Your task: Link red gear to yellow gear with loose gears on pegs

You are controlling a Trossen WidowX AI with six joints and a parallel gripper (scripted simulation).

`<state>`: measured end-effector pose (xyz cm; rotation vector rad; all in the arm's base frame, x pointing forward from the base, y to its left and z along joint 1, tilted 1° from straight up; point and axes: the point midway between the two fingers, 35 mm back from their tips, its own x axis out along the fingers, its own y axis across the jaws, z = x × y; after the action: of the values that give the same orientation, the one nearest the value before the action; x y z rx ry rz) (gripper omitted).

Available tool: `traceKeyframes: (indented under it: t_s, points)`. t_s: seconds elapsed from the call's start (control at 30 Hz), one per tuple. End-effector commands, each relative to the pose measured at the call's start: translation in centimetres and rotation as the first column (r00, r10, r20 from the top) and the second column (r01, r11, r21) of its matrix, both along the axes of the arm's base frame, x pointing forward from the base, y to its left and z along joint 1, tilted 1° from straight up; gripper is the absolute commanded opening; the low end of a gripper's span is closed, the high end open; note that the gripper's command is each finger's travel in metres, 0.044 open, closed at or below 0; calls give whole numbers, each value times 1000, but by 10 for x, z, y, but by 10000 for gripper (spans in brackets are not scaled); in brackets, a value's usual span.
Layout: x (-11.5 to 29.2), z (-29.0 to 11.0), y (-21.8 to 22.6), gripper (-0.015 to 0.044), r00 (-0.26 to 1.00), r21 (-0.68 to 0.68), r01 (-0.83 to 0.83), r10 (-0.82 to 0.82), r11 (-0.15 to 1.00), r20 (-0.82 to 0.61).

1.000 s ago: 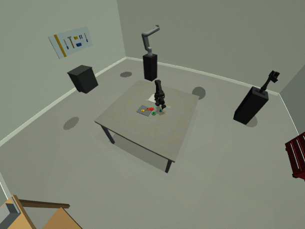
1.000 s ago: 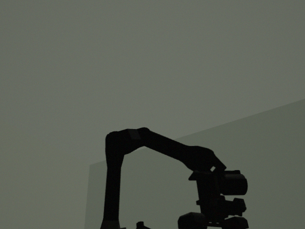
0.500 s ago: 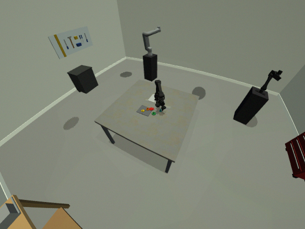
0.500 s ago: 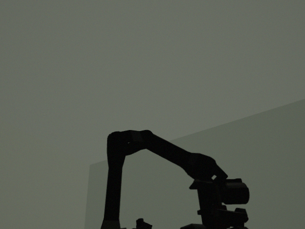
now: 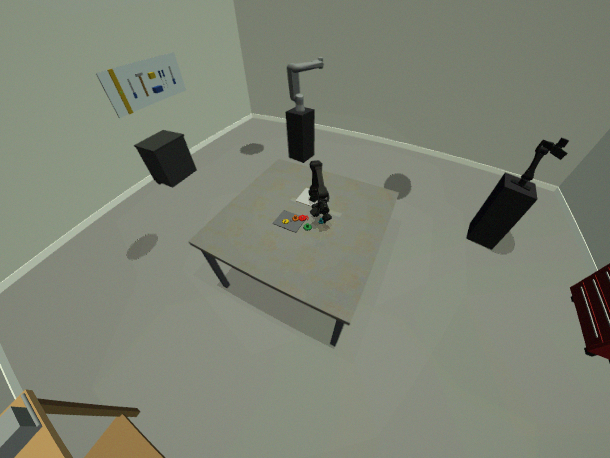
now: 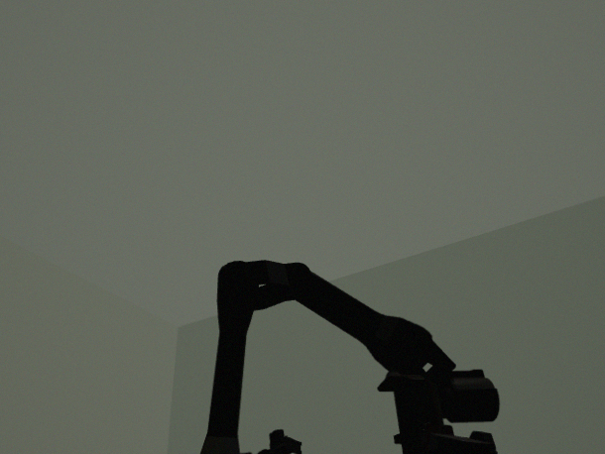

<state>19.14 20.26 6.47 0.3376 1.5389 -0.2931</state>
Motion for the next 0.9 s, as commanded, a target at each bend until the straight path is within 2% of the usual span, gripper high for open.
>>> traceKeyframes:
  t_s: [0.0, 0.03, 0.5, 0.8, 0.87]
  points:
    - [0, -3, 0, 440, 1000, 0, 2, -2, 1000, -1]
    - [0, -3, 0, 440, 1000, 0, 2, -2, 1000, -1]
    - [0, -3, 0, 72, 1000, 0, 2, -2, 1000, -1]
    - [0, -3, 0, 0, 1000, 0, 2, -2, 1000, -1]
    - [0, -1, 0, 0, 1000, 0, 2, -2, 1000, -1]
